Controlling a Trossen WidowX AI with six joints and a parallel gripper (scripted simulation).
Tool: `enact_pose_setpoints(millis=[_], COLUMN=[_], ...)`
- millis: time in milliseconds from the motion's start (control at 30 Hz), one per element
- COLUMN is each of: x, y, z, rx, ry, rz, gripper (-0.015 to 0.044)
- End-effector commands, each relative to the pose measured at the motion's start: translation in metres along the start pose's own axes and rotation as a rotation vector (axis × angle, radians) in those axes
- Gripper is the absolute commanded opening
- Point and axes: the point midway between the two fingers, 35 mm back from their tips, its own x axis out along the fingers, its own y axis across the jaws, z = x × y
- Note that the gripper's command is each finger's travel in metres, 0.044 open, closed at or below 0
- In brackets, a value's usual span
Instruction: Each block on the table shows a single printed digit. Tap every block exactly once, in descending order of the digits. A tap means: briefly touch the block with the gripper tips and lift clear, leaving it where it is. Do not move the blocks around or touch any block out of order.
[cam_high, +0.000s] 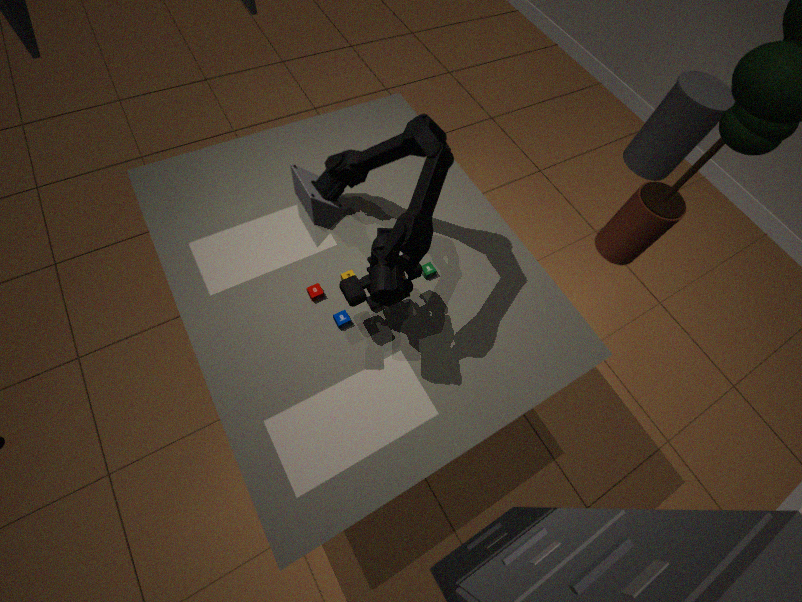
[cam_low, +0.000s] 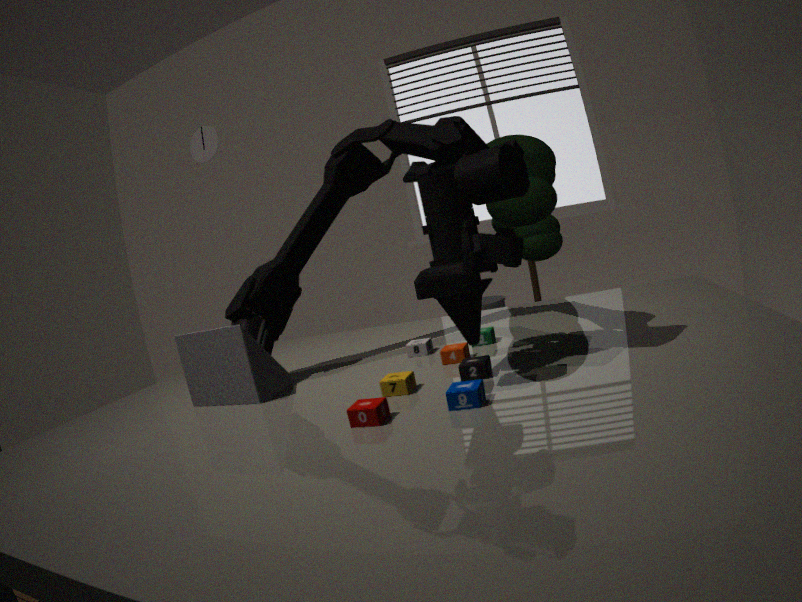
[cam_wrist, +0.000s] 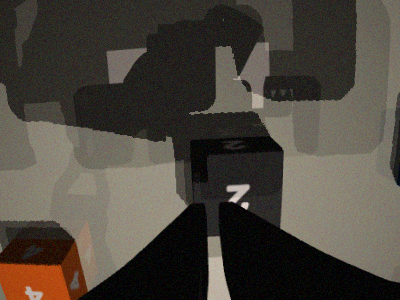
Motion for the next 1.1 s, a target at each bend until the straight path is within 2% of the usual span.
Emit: enact_pose_setpoints(millis=[0,200,267,400,533,733,967,1067], x=[-0.010,-0.080,-0.089,-0.089,-0.094,-0.091,-0.091,-0.071], y=[0.000,-0.001,0.000,-0.003,-0.067,-0.133,-0.135,-0.137], z=[0.001,0.001,0.000,-0.001,-0.038,-0.099,-0.102,-0.100], rx=[-0.007,-0.006,-0.006,-0.006,-0.001,-0.003,-0.004,-0.004], ry=[-0.001,0.000,0.000,0.000,-0.001,0.002,0.002,0.002], rz=[-0.005,-0.008,-0.007,-0.008,-0.024,-0.015,-0.015,-0.015], gripper=[0.0020,0.0020,0.0020,0.0020,0.0020,0.0020,0.0020,0.0020])
